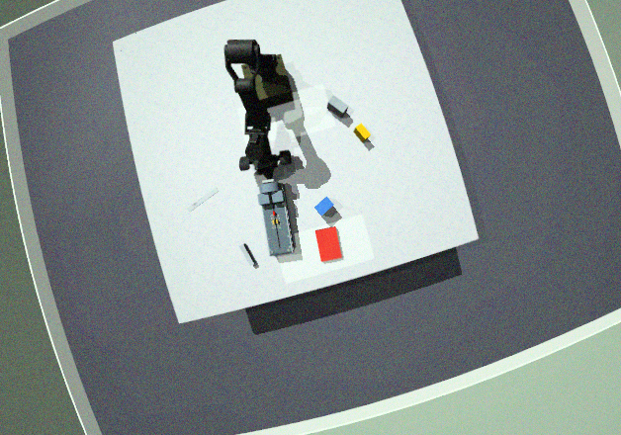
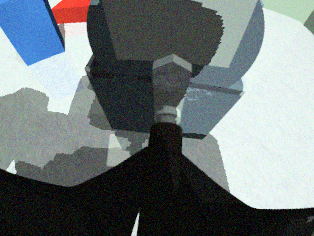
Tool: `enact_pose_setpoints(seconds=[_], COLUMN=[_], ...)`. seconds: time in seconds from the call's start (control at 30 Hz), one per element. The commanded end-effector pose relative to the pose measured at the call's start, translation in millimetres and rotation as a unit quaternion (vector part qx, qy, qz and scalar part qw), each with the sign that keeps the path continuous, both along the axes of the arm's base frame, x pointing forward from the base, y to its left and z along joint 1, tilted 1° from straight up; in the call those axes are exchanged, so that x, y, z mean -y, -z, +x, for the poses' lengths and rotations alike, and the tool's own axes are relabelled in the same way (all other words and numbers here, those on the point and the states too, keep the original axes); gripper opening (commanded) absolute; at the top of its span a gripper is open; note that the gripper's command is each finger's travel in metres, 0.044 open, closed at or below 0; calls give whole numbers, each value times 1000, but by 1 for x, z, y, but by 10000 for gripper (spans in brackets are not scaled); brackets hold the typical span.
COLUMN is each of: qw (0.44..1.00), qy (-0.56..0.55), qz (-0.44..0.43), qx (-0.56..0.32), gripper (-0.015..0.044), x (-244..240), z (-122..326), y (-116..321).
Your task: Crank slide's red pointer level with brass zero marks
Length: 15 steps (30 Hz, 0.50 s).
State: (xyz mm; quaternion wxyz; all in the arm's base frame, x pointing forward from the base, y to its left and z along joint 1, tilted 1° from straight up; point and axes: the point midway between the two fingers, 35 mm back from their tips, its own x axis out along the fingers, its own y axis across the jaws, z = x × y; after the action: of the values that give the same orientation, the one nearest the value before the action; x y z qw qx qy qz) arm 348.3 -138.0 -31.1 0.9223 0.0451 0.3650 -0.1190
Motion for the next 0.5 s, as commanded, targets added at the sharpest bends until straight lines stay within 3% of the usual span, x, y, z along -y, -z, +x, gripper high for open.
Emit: enact_pose_setpoints(seconds=[0.0, 0.47], qw=[1000, 1000], qy=[-12, -12], qz=[6, 6], qx=[1, 1], gripper=[0, 0], x=[-9, -11], z=[2, 3], y=[1, 0])
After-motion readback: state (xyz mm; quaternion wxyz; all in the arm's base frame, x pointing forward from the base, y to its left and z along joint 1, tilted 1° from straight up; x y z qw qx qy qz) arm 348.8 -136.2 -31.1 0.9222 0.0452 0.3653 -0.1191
